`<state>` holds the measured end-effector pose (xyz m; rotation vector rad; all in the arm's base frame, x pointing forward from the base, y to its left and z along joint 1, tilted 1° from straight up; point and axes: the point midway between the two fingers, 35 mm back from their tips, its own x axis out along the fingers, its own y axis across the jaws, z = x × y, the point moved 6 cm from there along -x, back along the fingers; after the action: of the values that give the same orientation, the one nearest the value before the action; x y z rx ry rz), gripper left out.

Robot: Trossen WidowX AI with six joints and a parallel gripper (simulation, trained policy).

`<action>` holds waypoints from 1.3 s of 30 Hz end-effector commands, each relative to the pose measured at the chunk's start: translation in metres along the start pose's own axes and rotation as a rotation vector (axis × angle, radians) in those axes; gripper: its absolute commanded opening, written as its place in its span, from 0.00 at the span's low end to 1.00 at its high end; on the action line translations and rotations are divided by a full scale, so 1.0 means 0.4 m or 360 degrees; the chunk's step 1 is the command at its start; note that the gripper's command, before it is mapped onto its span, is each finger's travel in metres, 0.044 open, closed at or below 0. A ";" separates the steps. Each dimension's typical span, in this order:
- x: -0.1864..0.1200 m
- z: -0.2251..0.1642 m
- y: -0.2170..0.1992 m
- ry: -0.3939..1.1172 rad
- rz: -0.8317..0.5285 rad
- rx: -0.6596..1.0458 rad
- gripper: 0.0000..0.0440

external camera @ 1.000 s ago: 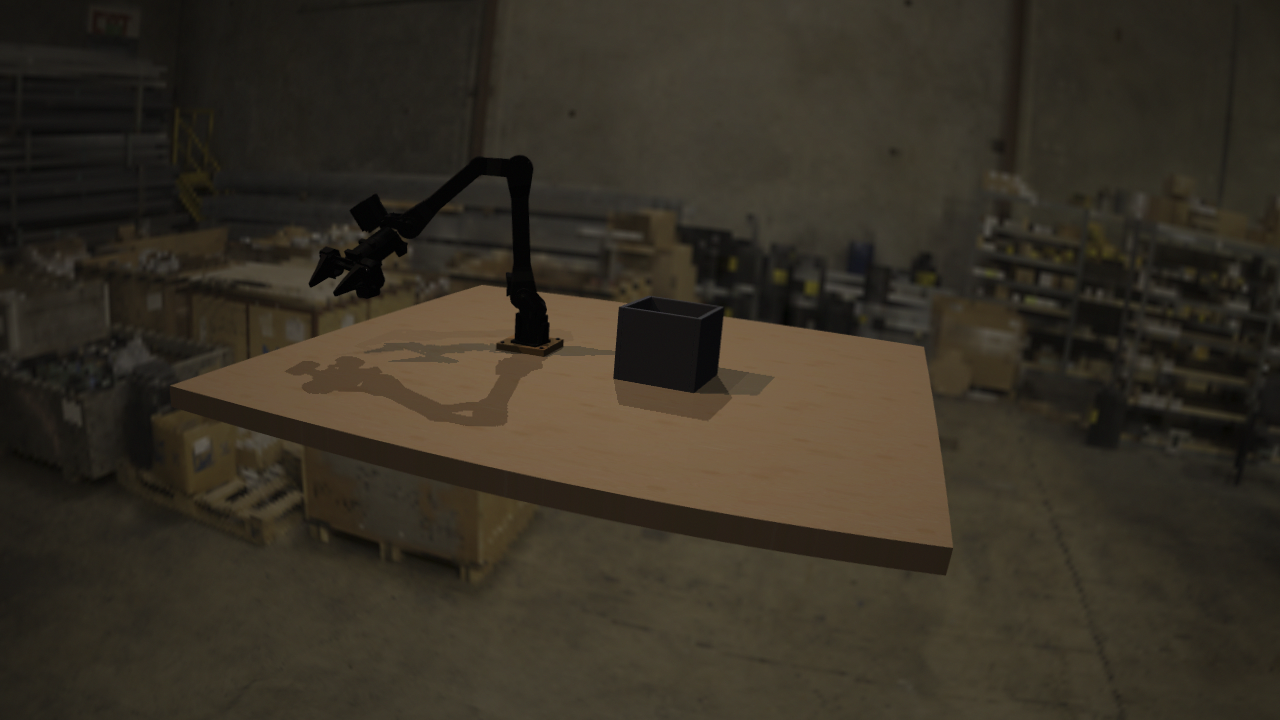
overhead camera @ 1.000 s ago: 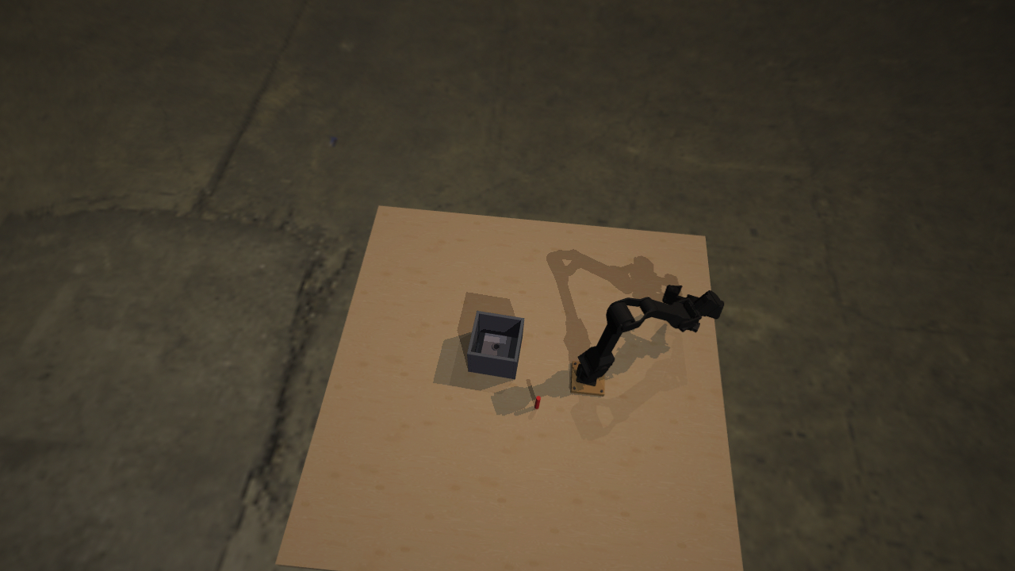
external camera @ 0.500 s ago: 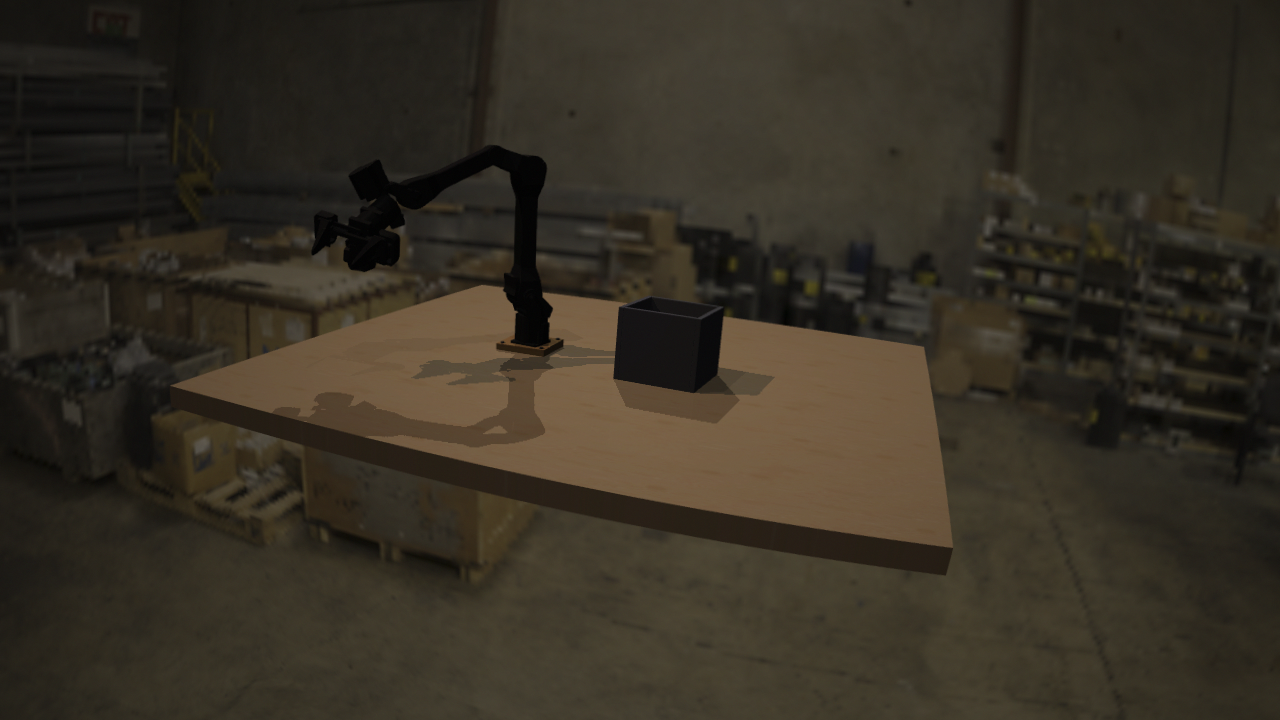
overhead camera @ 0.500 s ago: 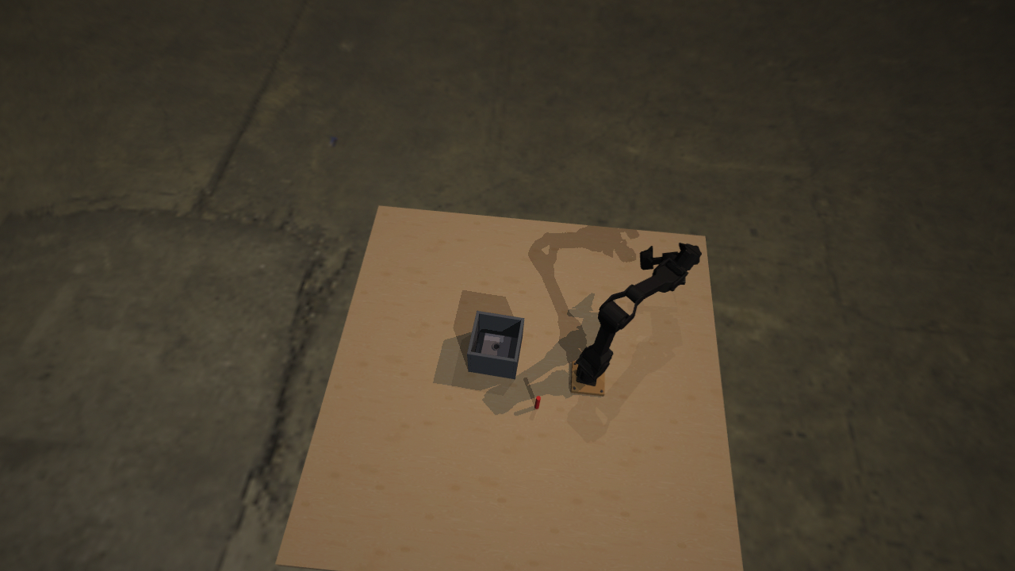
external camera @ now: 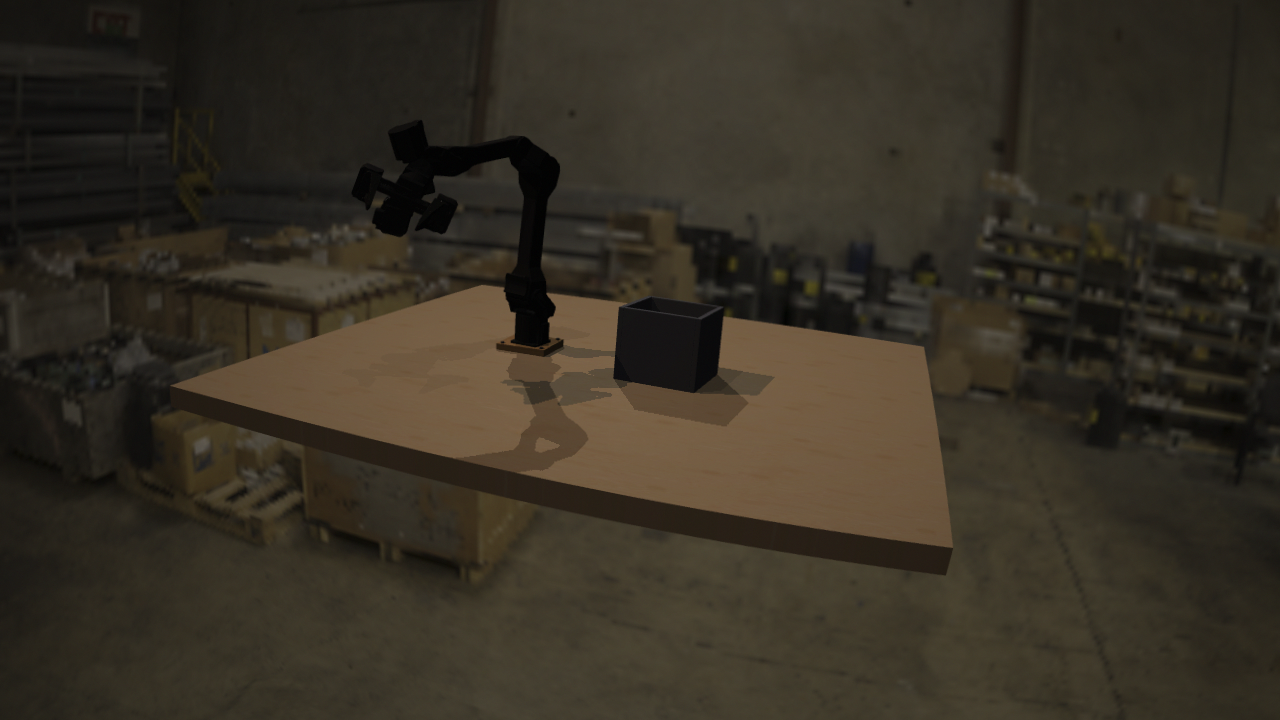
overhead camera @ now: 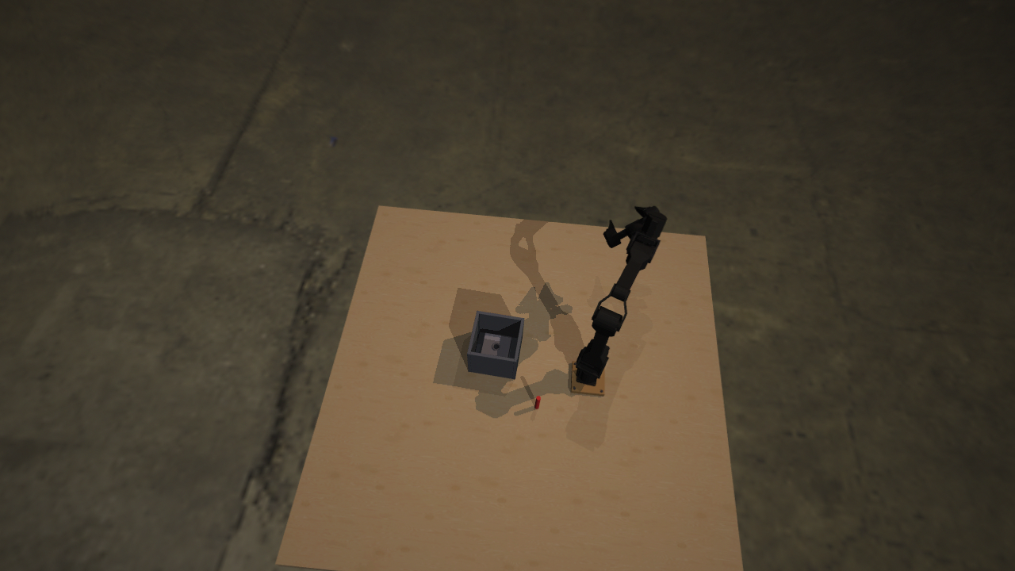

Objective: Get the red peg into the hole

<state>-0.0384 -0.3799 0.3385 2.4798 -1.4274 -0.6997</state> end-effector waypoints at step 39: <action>-0.203 -0.534 -0.612 0.0870 -0.0900 -0.0790 1.00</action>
<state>0.2118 -0.2109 0.4504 2.3888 -0.3582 -0.3599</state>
